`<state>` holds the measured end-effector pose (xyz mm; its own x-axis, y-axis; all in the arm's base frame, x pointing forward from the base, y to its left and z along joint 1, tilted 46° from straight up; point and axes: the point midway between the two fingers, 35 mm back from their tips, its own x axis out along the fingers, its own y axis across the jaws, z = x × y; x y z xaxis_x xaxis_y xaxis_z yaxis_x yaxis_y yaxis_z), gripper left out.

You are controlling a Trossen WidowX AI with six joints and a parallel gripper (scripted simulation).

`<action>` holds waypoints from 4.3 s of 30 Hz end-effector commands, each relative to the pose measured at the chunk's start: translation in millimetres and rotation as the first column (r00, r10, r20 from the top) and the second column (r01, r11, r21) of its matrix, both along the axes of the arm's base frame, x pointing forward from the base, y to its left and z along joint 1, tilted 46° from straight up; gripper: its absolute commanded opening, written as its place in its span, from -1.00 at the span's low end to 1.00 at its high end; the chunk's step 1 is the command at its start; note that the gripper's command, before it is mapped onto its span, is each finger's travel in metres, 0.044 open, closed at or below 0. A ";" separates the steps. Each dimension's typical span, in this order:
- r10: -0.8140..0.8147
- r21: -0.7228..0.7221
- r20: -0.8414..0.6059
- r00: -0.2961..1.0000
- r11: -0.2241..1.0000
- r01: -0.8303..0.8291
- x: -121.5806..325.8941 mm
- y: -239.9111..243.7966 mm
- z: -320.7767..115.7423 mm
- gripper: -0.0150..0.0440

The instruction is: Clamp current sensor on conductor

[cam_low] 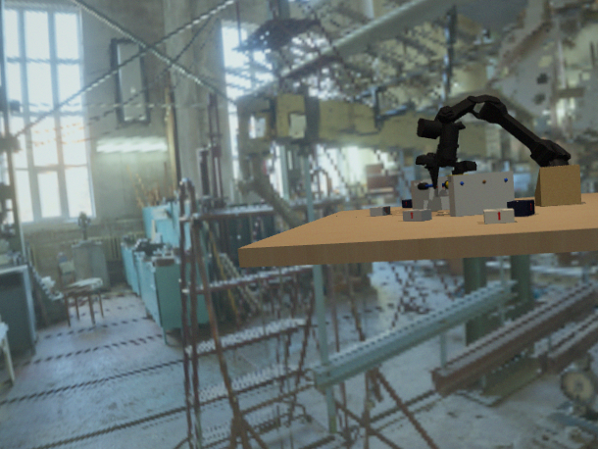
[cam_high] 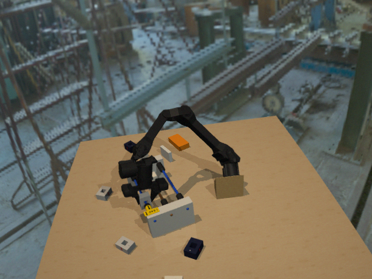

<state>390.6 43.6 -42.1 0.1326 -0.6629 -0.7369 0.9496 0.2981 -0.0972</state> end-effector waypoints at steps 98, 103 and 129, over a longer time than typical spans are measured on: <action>-0.034 -0.008 -0.020 0.999 0.999 0.034 1.5 1.2 0.1 -0.49; -0.034 -0.008 -0.020 0.999 0.999 0.034 2.4 1.3 -0.1 -0.49; -0.031 -0.009 -0.017 0.999 0.999 0.031 2.4 0.2 -1.5 0.37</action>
<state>393.2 43.8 -43.8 0.1000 -0.6726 -0.7332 0.9565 0.2680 -0.1153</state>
